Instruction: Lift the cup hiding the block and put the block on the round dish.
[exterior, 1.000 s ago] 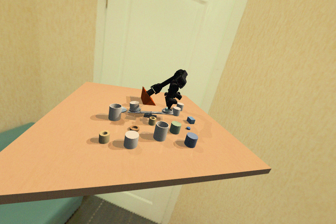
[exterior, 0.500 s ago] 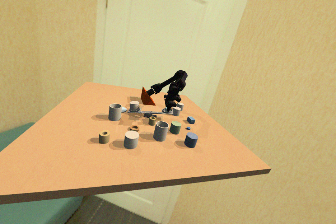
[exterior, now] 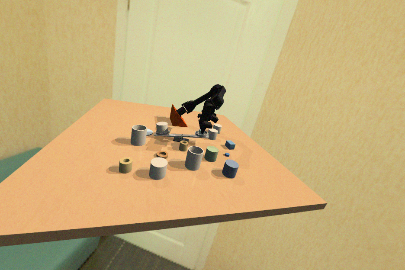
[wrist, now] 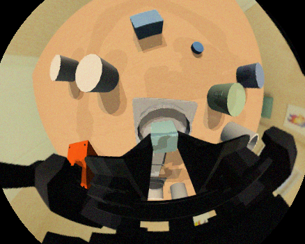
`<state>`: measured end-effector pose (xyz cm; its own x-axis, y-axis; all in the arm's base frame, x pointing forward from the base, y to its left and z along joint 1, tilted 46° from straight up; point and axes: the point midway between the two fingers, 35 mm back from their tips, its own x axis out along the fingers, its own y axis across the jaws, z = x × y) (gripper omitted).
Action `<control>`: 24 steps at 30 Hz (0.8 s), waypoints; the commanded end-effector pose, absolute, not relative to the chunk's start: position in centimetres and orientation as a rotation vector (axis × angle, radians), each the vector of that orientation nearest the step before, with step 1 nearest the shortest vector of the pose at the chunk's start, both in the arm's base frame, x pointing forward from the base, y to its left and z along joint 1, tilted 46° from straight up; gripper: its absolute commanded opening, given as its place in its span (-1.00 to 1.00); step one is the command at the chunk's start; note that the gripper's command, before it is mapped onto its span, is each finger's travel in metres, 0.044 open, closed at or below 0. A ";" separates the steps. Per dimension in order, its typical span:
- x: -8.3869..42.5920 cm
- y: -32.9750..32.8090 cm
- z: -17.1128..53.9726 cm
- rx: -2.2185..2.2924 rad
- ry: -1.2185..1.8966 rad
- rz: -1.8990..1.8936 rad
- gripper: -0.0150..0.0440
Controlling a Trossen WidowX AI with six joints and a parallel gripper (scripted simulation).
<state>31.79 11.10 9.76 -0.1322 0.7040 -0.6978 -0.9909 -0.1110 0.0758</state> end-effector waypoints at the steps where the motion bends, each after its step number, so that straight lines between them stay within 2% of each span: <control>1: 32.5 9.8 11.0 -0.602 0.637 1.605 -0.49; 16: 33.0 4.8 15.9 -0.589 0.645 1.589 -0.49; 24: 33.9 2.0 12.8 -0.573 0.671 1.566 -0.49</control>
